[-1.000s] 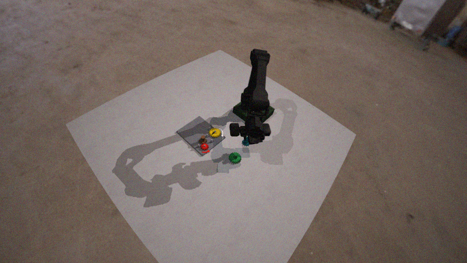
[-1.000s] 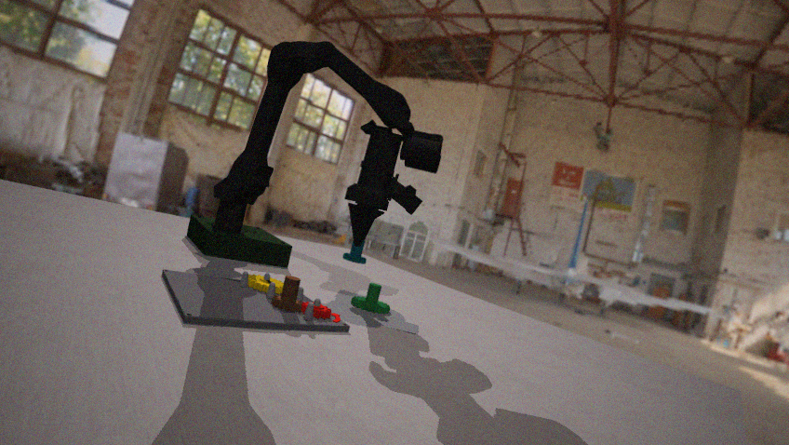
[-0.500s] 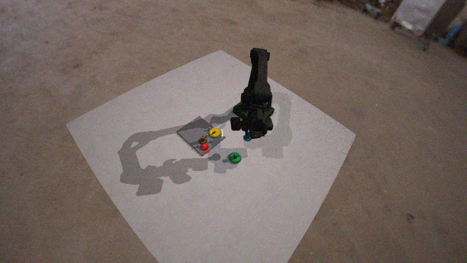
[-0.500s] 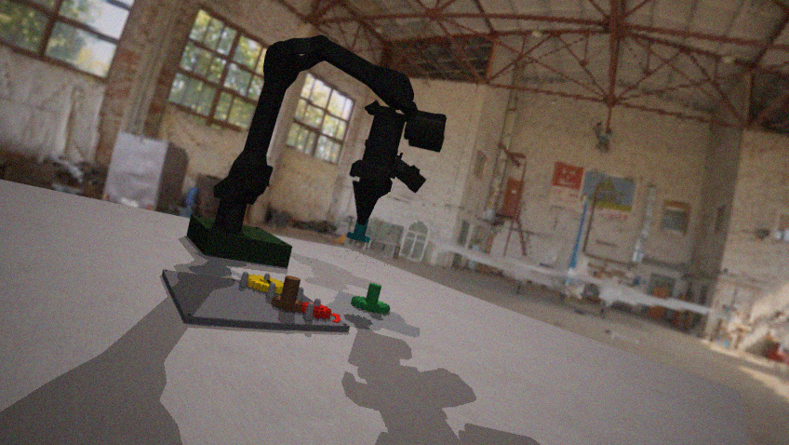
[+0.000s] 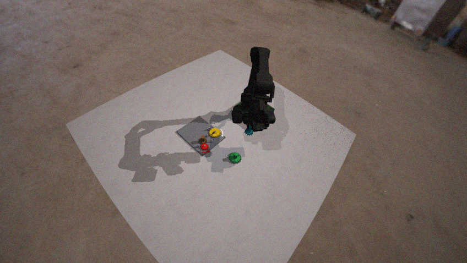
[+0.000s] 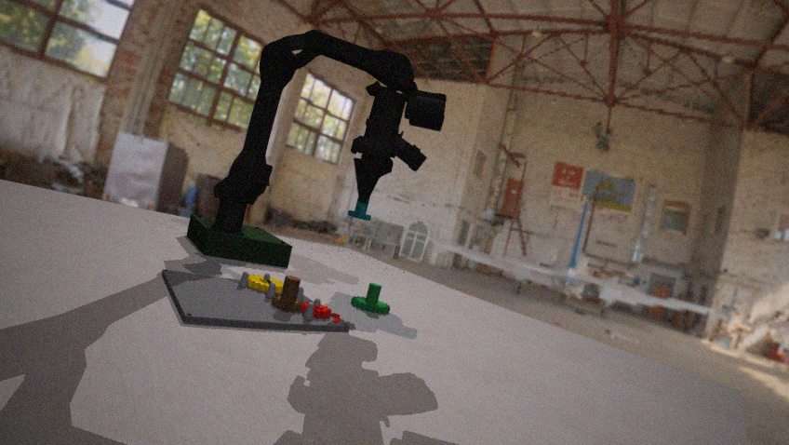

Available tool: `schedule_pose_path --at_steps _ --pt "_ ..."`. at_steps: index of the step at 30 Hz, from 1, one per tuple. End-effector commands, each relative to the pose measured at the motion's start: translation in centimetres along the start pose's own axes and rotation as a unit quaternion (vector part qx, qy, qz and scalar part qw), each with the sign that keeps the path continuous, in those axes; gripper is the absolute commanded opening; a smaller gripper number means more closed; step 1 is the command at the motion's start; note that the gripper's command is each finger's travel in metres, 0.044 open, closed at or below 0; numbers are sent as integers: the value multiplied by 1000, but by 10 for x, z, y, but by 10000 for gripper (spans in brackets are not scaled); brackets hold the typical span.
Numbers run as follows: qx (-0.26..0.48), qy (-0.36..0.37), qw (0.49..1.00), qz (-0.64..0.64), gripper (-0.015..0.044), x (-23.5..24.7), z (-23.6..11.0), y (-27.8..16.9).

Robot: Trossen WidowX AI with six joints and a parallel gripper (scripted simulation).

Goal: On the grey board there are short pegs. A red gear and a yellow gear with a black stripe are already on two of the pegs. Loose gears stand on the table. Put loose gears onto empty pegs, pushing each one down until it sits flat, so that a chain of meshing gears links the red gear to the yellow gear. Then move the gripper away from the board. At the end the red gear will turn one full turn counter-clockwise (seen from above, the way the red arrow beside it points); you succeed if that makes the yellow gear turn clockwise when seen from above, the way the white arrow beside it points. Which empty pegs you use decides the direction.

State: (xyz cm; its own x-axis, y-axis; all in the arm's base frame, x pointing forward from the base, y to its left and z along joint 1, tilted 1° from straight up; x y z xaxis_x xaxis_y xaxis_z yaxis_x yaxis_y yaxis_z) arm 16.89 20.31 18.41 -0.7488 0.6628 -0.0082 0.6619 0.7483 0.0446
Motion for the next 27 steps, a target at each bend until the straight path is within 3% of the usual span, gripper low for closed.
schedule_pose_path --at_steps 1,27 --pt "1 -1 1000 2 0 0 -5 -2" --pt "-1 -4 1000 9 0 -48 15 7"
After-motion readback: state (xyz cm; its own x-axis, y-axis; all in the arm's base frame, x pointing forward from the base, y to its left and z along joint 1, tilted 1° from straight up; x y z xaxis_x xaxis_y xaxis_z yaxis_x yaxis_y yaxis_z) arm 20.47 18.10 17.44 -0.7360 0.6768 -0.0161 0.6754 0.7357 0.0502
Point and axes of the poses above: the point midway between the two fingers, 35 mm back from their tips, its own z axis out along the fingers, its own x axis across the jaws, y = z × x, the point moved 2 cm from there along -z, back along the fingers, and after that the axes turned 11 degrees about z, right-handed, at the moved point
